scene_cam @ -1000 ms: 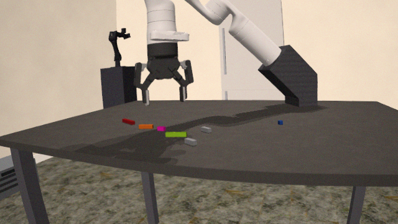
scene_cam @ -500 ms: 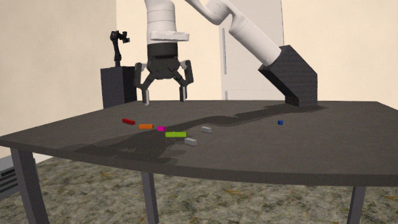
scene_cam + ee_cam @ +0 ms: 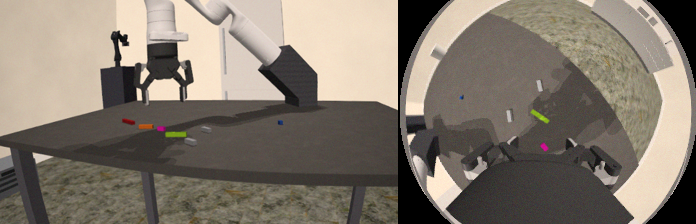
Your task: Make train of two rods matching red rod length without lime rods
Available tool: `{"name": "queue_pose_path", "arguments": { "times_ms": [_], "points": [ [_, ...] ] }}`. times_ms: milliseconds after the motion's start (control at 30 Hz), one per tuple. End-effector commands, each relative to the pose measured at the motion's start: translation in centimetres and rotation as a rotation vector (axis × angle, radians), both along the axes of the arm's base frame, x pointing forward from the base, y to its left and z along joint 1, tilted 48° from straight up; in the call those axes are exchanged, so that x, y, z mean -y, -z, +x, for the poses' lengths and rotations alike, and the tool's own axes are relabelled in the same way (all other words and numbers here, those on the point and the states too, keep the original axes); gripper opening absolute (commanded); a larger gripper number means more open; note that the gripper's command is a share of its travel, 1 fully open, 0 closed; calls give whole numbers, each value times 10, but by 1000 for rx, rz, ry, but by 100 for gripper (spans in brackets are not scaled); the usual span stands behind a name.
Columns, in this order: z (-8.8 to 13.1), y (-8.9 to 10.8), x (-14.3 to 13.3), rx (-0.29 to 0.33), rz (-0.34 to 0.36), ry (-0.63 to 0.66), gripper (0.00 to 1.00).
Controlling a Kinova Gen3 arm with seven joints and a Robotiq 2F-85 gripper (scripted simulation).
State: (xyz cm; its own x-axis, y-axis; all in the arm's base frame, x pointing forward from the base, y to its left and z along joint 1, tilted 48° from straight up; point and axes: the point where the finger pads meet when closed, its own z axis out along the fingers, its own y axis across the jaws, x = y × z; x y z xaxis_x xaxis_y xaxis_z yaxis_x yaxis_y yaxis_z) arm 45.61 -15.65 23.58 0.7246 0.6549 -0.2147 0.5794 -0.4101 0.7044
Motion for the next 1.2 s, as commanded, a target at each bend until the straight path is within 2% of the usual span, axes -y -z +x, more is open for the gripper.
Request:
{"name": "queue_pose_path", "arguments": {
  "times_ms": [0,200,567,633,867,1133,1167],
  "points": [
    [0,-1,0,8,4,7,100],
    [0,-1,1,27,17,28,100],
    [-2,-3,6,120,77,131,100],
    [-2,-3,6,120,77,131,100],
    [-4,-5,11,212,136,233,100],
    [-6,-8,18,348,222,384,100],
    [-6,-8,18,348,222,384,100]
  ]
}}
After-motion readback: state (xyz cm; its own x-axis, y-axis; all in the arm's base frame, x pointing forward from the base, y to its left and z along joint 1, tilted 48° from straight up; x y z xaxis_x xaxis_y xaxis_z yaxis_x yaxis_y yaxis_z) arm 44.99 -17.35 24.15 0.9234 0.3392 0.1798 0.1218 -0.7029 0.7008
